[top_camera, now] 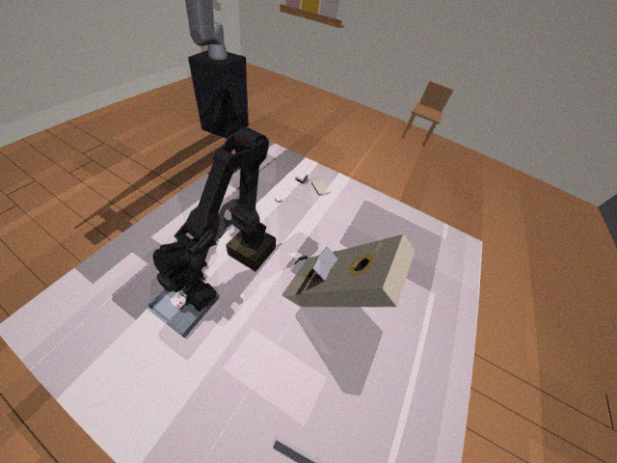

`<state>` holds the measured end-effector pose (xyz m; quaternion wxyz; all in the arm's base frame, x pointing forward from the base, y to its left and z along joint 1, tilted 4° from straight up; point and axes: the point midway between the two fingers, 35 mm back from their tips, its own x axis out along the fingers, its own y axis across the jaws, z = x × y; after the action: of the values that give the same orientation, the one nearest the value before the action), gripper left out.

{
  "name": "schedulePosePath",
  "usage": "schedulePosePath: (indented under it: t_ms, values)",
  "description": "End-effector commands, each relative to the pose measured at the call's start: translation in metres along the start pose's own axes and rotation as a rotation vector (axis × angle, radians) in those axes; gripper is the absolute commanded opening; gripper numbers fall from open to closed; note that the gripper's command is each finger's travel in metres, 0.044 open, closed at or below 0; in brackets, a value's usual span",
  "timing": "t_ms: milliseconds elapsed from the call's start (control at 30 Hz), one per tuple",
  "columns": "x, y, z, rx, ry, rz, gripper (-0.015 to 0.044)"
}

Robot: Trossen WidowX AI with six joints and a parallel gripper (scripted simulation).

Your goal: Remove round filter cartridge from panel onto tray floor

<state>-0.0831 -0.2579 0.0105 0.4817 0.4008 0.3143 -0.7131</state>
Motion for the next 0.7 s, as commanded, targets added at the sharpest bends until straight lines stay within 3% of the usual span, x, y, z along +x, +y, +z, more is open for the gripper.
schedulePosePath:
  t_ms: [0, 500, 667]
  values:
    - [0.0, 0.0, 0.0, 0.0, 0.0, 0.0, 0.0026]
    - [0.0, 0.0, 0.0, 0.0, 0.0, 0.0, 0.042]
    - [-0.0066, 0.0002, 0.0056, 0.0, 0.0, 0.0, 0.044]
